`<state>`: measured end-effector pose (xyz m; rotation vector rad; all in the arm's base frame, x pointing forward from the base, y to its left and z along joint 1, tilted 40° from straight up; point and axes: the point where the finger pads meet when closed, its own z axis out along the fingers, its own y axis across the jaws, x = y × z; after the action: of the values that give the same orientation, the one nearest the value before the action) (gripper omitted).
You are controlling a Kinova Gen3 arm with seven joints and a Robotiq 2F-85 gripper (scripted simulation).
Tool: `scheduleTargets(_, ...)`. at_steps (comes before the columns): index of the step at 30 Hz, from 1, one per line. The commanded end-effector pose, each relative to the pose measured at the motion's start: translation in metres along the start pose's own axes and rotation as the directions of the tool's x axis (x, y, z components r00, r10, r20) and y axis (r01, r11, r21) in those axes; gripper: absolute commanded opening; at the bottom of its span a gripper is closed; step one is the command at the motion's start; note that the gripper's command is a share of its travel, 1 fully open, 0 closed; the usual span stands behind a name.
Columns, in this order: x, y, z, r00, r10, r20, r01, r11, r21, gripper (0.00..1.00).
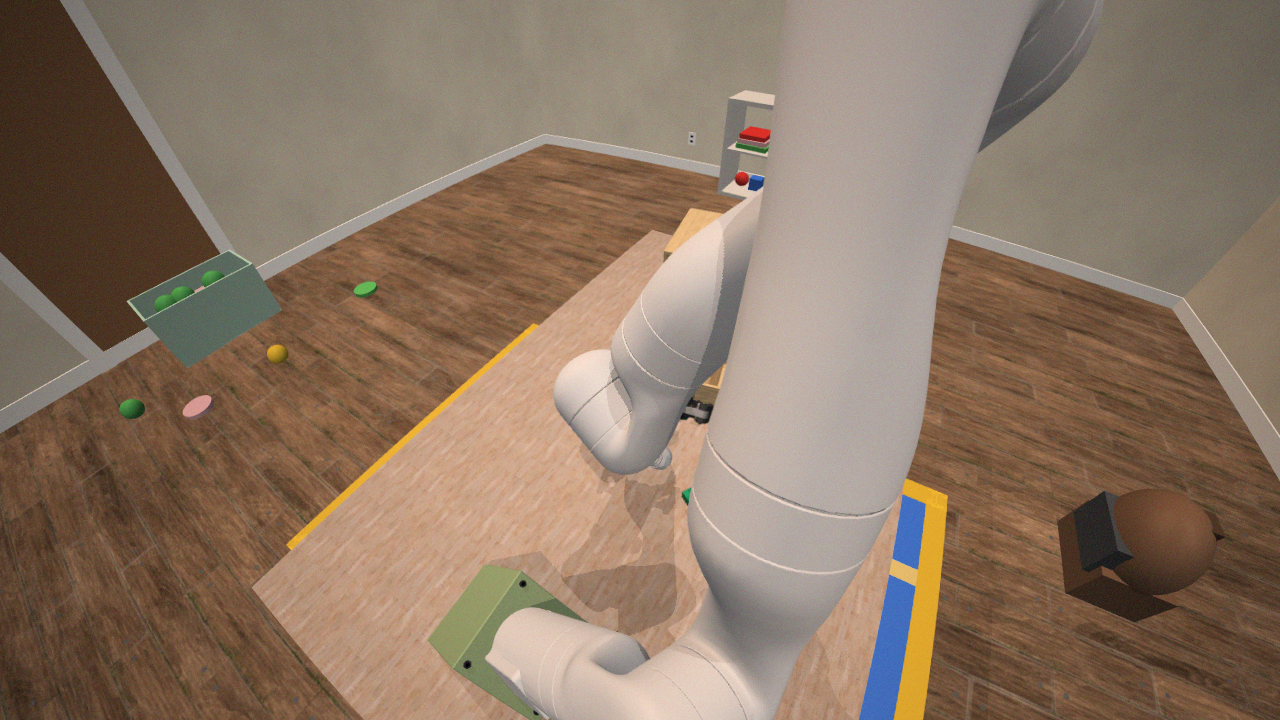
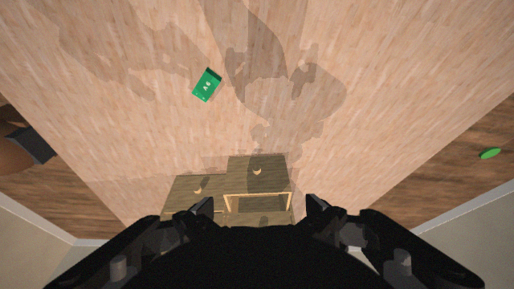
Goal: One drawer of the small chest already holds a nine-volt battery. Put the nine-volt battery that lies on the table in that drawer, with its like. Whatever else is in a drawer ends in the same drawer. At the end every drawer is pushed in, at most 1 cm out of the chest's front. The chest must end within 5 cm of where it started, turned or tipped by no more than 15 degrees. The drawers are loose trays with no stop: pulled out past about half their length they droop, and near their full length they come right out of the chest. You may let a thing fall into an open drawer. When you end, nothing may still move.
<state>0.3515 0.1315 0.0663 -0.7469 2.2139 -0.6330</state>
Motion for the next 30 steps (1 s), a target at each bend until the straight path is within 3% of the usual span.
scheduleTargets(1,0.0003,0.0004,0.0006,1.0,0.005,0.006,-0.005,1.0,-0.002,1.0)
scheduleTargets(6,0.0001,0.0009,0.0008,1.0,0.006,0.007,-0.006,1.0,-0.003,1.0)
scheduleTargets(7,0.0001,0.0009,0.0008,1.0,0.006,0.007,-0.006,1.0,-0.003,0.0)
scheduleTargets(30,0.0001,0.0009,0.0009,1.0,0.006,0.008,-0.006,1.0,-0.002,0.0)
